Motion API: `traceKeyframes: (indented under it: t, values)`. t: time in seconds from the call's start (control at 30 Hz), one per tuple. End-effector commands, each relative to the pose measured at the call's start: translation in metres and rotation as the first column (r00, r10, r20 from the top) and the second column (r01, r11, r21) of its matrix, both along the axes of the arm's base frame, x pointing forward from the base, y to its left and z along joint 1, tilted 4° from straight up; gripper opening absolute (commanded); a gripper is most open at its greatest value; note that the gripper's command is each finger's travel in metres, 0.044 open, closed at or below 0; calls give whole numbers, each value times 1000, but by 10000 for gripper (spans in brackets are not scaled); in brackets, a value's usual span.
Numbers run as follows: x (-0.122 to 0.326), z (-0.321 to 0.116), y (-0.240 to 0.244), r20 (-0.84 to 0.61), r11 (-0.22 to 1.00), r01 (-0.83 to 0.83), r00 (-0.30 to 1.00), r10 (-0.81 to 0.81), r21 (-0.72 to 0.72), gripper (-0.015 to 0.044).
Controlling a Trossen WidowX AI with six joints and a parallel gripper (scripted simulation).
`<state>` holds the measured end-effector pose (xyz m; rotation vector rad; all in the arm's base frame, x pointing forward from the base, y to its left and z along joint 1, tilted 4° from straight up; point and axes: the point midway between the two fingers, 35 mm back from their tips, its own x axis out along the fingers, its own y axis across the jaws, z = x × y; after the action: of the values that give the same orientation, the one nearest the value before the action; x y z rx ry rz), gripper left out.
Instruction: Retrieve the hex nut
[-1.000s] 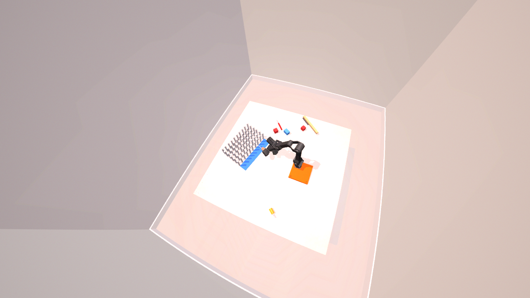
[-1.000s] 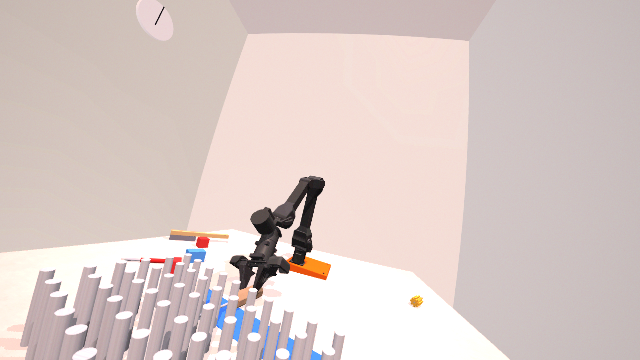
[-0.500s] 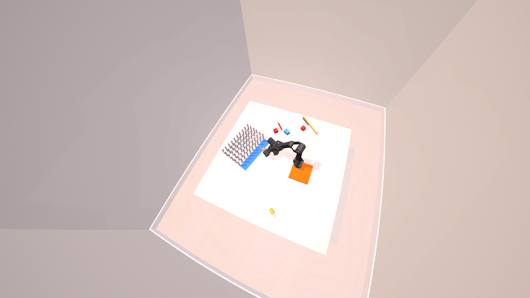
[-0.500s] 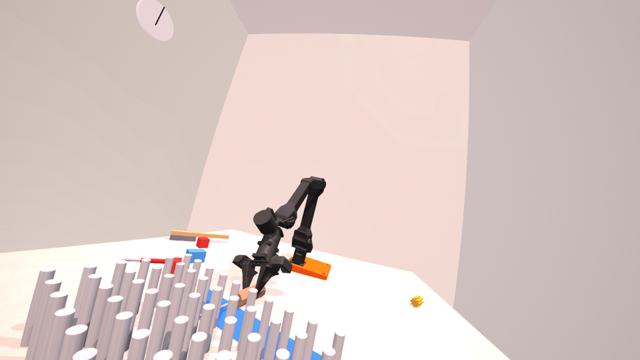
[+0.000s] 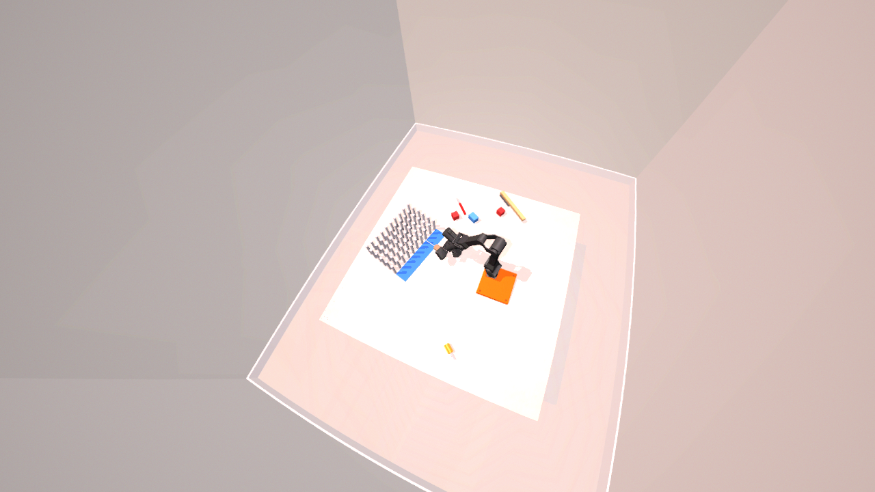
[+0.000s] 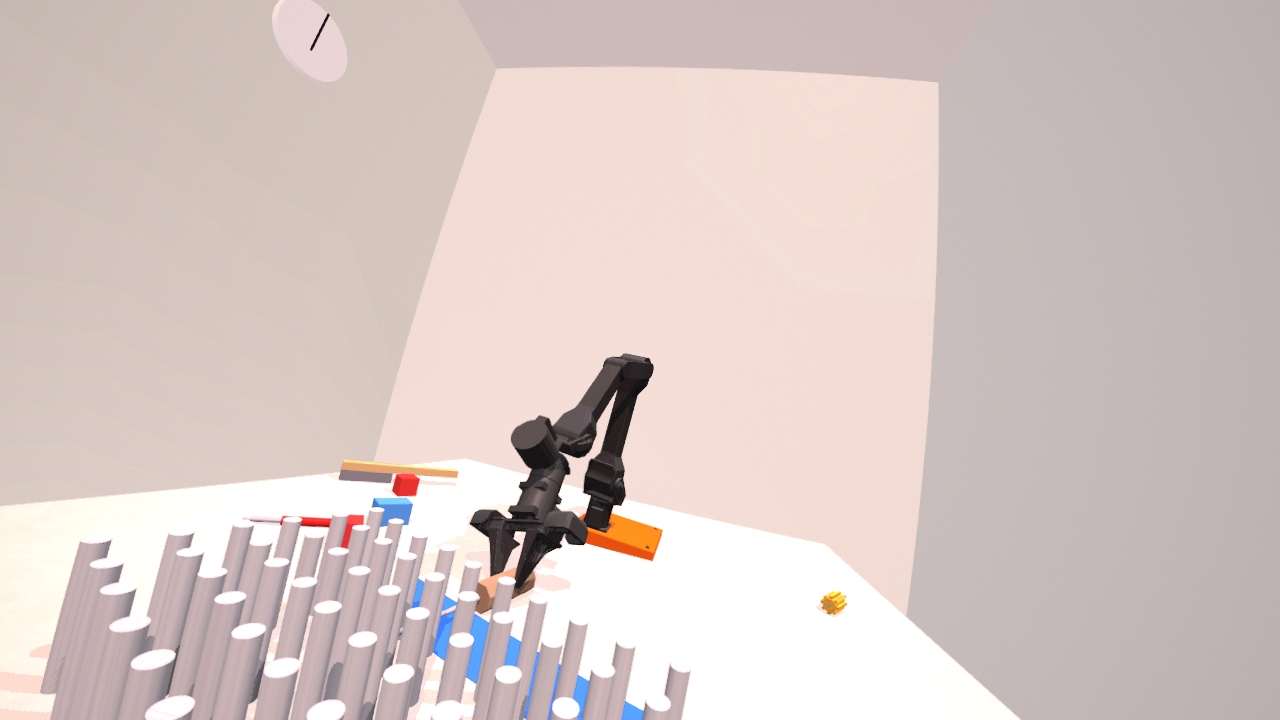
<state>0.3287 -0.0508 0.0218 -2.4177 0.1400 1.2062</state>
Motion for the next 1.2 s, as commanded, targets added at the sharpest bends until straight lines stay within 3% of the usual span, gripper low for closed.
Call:
traceKeyframes:
  t: [0.0,1.17]
  values:
    - [-4,0,1,-1,1000,5,1000,-5,0,0]
    - [-24,1,7,-4,1000,5,1000,-5,0,0]
